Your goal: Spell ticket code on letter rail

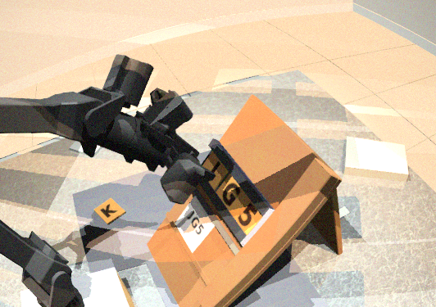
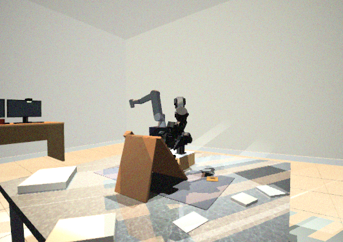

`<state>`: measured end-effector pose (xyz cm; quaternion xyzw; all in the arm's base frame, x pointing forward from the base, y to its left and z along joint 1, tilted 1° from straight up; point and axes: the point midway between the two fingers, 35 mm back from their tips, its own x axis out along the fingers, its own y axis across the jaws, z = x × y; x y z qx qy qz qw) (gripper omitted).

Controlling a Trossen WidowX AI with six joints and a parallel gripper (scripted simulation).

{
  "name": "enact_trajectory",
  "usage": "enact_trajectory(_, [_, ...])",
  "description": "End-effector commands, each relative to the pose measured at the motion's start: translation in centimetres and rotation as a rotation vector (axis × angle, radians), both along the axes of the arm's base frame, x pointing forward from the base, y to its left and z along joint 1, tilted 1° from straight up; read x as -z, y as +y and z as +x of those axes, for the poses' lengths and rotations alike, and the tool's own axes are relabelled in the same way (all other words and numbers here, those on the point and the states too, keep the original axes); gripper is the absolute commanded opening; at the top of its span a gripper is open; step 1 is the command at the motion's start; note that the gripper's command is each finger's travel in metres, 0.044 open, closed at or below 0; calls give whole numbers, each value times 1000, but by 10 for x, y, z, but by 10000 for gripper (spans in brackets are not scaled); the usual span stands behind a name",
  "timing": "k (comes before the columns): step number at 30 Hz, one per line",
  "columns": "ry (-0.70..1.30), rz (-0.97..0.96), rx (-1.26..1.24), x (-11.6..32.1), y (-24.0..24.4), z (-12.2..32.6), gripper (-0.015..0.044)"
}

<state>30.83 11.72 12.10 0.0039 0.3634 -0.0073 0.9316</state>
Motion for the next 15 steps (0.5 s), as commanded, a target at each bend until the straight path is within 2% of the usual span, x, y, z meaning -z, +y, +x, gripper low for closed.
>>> enact_trajectory(1, [-3,0,4,-2,0,-2,295])
enact_trajectory(15, [-2,0,4,-8,0,-11,295])
